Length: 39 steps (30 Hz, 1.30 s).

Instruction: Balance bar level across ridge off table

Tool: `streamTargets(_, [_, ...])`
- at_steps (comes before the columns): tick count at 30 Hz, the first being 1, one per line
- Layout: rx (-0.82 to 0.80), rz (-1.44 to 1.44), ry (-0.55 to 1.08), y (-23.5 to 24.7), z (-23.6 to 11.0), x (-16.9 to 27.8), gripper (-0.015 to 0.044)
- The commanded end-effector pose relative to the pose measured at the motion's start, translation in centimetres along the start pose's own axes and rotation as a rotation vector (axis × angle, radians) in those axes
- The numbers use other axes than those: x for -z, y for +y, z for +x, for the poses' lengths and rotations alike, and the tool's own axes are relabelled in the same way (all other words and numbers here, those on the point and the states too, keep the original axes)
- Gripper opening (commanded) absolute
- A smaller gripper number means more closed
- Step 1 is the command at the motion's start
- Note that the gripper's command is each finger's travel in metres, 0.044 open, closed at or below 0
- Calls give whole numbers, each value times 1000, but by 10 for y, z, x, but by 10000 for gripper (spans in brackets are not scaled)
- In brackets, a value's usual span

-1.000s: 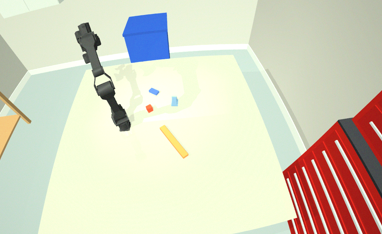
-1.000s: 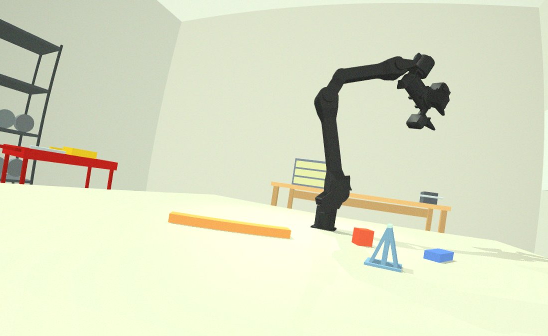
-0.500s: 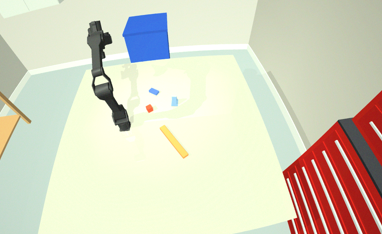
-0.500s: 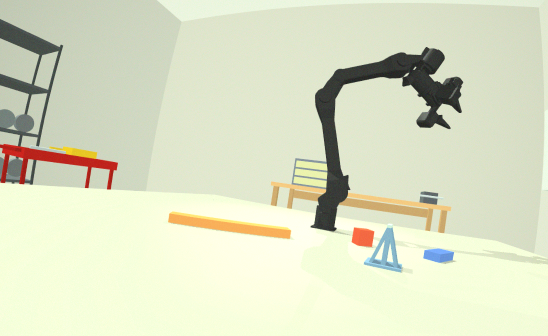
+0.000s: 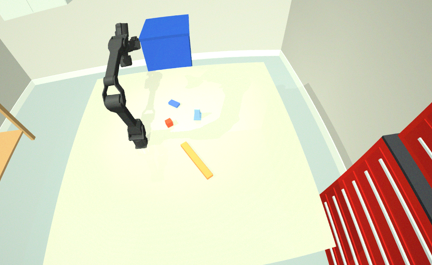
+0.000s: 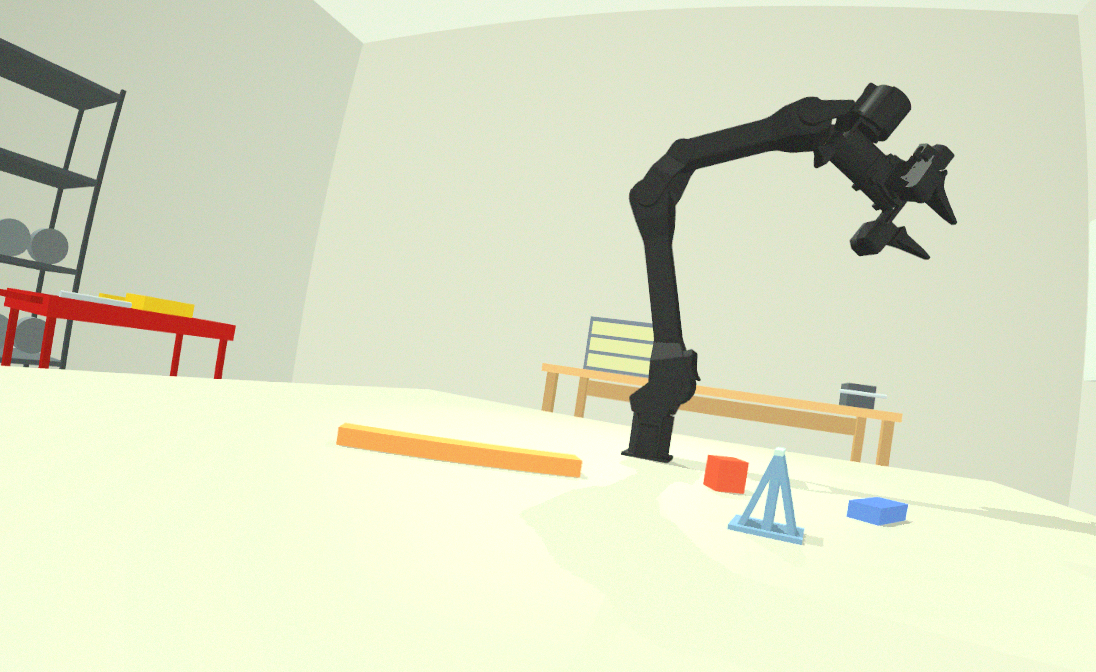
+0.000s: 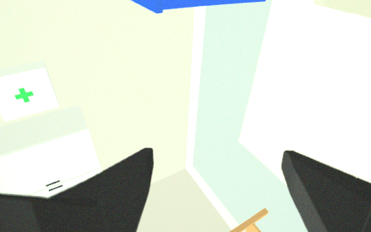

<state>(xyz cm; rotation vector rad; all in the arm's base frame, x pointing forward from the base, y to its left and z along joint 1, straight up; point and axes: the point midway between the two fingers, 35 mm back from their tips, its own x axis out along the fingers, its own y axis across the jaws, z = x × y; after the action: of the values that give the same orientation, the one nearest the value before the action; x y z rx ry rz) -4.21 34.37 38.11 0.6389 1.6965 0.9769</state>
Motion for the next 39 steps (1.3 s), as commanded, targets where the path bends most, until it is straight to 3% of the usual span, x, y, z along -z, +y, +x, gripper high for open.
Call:
streamTargets(1, [23, 11, -56, -7, 2, -21, 315])
streamTargets(20, [115, 148, -281, -49, -12, -122, 315])
streamTargets(39, [230, 259, -507, -107, -56, -210, 315])
